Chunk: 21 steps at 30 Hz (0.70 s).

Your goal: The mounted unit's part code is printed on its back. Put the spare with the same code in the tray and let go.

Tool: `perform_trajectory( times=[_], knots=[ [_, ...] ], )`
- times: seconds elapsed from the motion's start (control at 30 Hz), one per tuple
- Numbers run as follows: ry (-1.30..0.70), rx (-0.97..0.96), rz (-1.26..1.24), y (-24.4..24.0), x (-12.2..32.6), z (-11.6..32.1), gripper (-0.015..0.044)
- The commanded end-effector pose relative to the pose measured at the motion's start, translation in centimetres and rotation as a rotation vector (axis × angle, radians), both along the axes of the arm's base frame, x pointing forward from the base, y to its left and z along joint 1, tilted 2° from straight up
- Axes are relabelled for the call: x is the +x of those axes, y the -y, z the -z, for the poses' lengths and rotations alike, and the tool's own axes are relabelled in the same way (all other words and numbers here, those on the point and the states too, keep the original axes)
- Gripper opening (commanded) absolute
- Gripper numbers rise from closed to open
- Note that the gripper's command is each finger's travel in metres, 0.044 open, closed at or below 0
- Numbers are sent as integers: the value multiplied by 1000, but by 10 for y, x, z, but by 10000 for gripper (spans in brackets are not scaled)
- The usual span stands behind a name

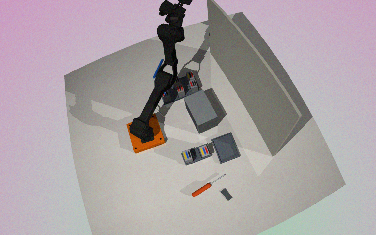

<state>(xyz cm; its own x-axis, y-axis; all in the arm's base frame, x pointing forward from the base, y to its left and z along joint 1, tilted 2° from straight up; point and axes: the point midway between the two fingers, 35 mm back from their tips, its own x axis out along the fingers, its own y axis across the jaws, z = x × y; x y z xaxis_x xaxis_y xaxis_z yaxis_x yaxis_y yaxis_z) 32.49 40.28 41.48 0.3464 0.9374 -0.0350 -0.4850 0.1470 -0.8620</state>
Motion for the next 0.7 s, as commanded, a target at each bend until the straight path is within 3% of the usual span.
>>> perform_trajectory(
  times=[0.0, 0.27, 0.67],
  knots=[
    [0, 0, 0, 0, 0, 0, 426],
    [35, 17, -12, -2, -8, -10, 440],
    [500, 319, -130, 11, -141, -149, 440]
  ],
)
